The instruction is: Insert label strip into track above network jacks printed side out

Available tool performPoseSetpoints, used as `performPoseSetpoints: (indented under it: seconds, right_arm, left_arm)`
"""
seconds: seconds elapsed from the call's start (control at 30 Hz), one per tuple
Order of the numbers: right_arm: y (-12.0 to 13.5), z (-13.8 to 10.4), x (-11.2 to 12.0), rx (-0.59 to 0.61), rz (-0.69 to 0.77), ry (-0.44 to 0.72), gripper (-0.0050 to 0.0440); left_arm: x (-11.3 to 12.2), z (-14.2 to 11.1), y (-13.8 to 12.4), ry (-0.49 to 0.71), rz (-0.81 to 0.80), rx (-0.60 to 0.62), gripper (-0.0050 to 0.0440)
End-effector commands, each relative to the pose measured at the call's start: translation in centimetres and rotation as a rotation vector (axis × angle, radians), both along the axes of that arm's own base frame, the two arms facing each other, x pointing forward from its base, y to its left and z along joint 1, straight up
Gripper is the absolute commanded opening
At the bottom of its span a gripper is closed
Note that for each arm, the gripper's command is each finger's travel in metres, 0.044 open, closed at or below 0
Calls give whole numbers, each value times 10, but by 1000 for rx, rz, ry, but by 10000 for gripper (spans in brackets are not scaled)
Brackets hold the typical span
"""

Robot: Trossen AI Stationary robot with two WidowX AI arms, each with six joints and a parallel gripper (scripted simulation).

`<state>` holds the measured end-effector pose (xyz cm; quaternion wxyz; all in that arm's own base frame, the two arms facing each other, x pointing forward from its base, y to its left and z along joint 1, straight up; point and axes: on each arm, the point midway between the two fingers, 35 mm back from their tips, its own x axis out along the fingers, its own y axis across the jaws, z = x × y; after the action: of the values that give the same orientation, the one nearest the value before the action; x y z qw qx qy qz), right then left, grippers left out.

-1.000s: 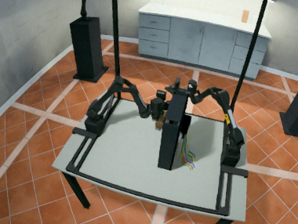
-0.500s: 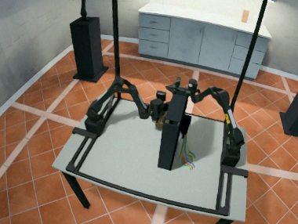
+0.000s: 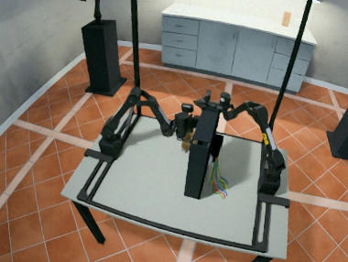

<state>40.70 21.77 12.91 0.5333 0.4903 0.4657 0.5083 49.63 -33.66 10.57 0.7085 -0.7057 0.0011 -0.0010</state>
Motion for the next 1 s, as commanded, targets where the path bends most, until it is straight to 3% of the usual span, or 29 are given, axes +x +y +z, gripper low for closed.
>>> performPoseSetpoints:
  seconds: [0.0, 0.07, 0.2, 0.4, 0.47, 0.97]
  right_arm:
    - [3, 58, 0, 4, -28, -110, 397]
    - [1, 81, -3, 8, -45, -135, 440]
    - [-1, 102, -7, 10, -62, -153, 440]
    - [-29, 146, -12, 3, -141, -229, 440]
    - [-29, 146, -12, 3, -141, -229, 440]
    - [-167, 212, -45, -136, -493, -497, 440]
  left_arm:
    - [2, 15, -3, -23, 1, -26, -50]
    - [2, 15, -3, -23, 1, -26, -50]
    - [2, 15, -3, -23, 1, -26, -50]
    - [2, 15, -3, -23, 1, -26, -50]
    - [2, 15, -3, -23, 1, -26, -50]
    - [2, 15, -3, -23, 1, -26, -50]
